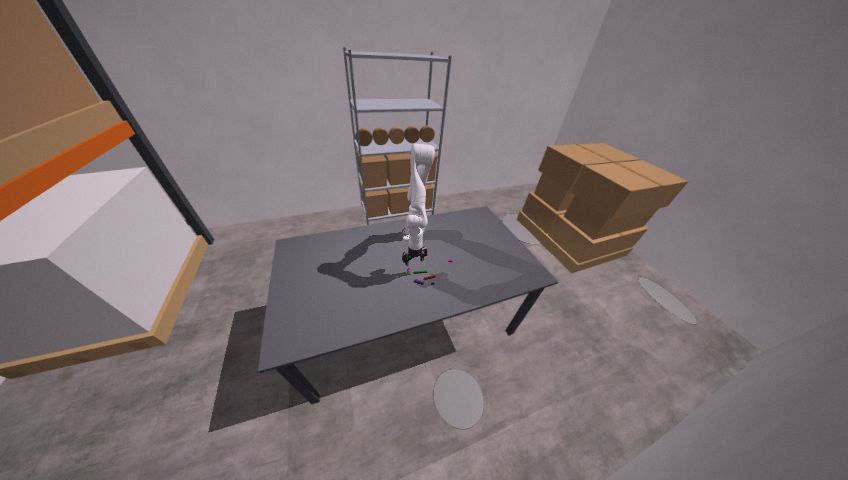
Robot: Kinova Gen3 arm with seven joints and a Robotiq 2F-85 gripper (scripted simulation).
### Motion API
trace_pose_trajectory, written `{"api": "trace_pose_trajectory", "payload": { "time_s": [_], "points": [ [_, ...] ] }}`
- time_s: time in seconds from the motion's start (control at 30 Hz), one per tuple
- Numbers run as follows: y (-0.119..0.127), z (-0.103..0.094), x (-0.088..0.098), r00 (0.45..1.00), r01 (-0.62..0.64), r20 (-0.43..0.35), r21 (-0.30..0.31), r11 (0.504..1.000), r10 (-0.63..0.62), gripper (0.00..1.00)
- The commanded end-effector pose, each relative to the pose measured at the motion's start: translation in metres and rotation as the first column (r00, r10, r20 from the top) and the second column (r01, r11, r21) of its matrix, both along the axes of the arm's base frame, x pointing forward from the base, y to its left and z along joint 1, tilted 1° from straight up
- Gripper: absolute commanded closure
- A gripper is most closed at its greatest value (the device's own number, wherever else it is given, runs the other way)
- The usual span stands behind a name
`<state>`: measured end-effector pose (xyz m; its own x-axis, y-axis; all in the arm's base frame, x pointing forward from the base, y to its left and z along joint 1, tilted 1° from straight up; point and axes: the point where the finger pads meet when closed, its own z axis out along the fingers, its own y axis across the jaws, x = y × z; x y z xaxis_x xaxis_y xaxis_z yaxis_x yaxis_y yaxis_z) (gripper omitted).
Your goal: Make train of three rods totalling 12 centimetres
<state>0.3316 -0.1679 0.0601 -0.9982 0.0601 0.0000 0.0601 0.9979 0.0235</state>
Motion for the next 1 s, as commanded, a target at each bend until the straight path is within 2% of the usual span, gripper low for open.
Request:
{"api": "trace_pose_trajectory", "payload": {
  "time_s": [0.0, 0.13, 0.23, 0.33, 0.47, 0.53, 0.77, 0.87, 0.97],
  "points": [
    [0.002, -0.002, 0.002, 0.995, -0.096, -0.007, 0.001, 0.995, 0.096, 0.00],
    [0.013, -0.006, 0.013, 0.946, -0.323, -0.005, 0.001, 0.946, 0.323, 0.00],
    [0.021, -0.008, 0.021, 0.879, -0.476, -0.002, 0.000, 0.879, 0.476, 0.00],
    [0.030, -0.009, 0.029, 0.787, -0.616, 0.003, -0.003, 0.787, 0.616, 0.00],
    [0.042, -0.011, 0.041, 0.631, -0.776, 0.009, -0.010, 0.631, 0.776, 0.00],
    [0.042, -0.011, 0.041, 0.631, -0.776, 0.009, -0.010, 0.631, 0.776, 0.00],
    [0.062, -0.013, 0.061, 0.327, -0.944, 0.018, -0.031, 0.327, 0.945, 0.00],
    [0.068, -0.013, 0.067, 0.230, -0.972, 0.019, -0.040, 0.231, 0.973, 0.00],
    [0.072, -0.012, 0.071, 0.163, -0.985, 0.018, -0.046, 0.164, 0.986, 0.00]
  ]
}}
